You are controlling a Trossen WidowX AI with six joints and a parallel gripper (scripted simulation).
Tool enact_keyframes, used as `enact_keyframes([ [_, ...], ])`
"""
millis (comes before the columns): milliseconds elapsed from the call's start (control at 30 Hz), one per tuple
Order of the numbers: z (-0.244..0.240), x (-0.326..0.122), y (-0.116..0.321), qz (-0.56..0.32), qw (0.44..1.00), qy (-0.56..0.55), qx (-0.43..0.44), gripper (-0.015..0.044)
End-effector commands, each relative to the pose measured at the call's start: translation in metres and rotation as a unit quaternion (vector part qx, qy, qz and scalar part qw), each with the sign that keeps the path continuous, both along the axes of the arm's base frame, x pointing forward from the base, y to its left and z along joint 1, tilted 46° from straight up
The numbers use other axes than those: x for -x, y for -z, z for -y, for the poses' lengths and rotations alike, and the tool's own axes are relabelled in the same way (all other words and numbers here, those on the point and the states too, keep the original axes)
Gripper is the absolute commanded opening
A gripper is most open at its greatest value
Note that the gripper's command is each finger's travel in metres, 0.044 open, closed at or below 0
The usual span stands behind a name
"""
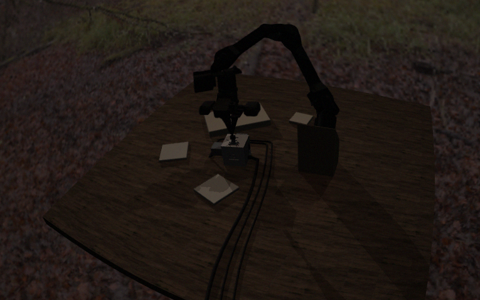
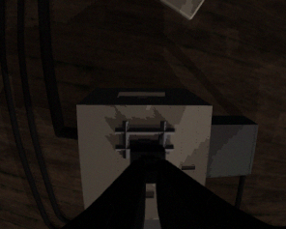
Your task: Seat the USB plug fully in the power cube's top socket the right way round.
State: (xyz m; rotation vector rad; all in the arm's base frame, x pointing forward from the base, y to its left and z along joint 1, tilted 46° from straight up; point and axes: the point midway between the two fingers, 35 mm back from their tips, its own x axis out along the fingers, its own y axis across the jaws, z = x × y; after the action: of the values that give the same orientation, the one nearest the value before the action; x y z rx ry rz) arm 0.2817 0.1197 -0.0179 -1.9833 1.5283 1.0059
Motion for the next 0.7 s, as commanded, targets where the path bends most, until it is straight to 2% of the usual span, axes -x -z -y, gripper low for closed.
enact_keyframes([
  [0, -0.0004, 0.0003, 0.001, -0.002, 1.0, -0.001, -0.003, 0.0],
  [667, 0.0013, 0.0, 0.0027, -0.002, 1.0, -0.001, -0.003, 0.0],
])
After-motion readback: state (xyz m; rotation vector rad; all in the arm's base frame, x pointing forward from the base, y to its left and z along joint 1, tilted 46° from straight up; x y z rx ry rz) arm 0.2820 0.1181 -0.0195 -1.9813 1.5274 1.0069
